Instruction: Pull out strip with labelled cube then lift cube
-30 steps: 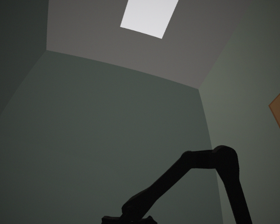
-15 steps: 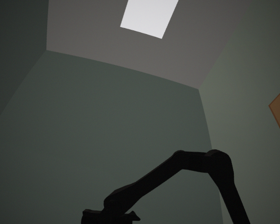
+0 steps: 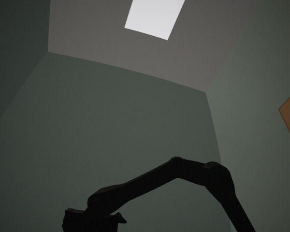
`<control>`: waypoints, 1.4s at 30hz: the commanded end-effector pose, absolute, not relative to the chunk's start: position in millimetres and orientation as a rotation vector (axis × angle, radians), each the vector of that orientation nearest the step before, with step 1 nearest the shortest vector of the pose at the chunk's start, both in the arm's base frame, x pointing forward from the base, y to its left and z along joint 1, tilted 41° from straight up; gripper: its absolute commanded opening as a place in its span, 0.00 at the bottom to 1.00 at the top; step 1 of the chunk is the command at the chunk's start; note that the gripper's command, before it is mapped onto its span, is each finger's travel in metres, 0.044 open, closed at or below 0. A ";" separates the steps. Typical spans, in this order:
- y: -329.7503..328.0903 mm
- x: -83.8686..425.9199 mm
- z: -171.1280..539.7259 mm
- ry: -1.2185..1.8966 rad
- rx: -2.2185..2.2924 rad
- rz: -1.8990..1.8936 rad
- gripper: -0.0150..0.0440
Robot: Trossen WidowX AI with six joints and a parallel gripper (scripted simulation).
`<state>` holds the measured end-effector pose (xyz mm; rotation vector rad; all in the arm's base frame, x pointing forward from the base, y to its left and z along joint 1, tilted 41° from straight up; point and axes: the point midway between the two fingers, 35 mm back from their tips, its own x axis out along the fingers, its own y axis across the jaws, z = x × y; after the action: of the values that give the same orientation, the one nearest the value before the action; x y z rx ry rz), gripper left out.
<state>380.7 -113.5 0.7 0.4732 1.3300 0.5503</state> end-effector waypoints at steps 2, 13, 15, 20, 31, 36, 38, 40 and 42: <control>-112.2 398.1 7.7 1.326 0.480 0.552 1.00; -103.9 402.1 -2.3 1.325 0.480 0.552 0.68; -101.8 402.8 -4.8 1.325 0.480 0.552 0.68; -96.6 404.2 -11.0 1.325 0.480 0.552 0.68; -84.9 406.8 -24.4 1.324 0.481 0.553 0.68; -79.5 407.7 -30.3 1.324 0.482 0.553 0.68; -77.5 408.0 -32.5 1.324 0.482 0.554 0.68; -76.8 408.1 -33.2 1.324 0.482 0.554 0.68; -78.7 407.7 -31.7 1.327 0.474 0.553 0.63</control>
<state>407.6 -78.3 -32.1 0.4739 1.3279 0.5537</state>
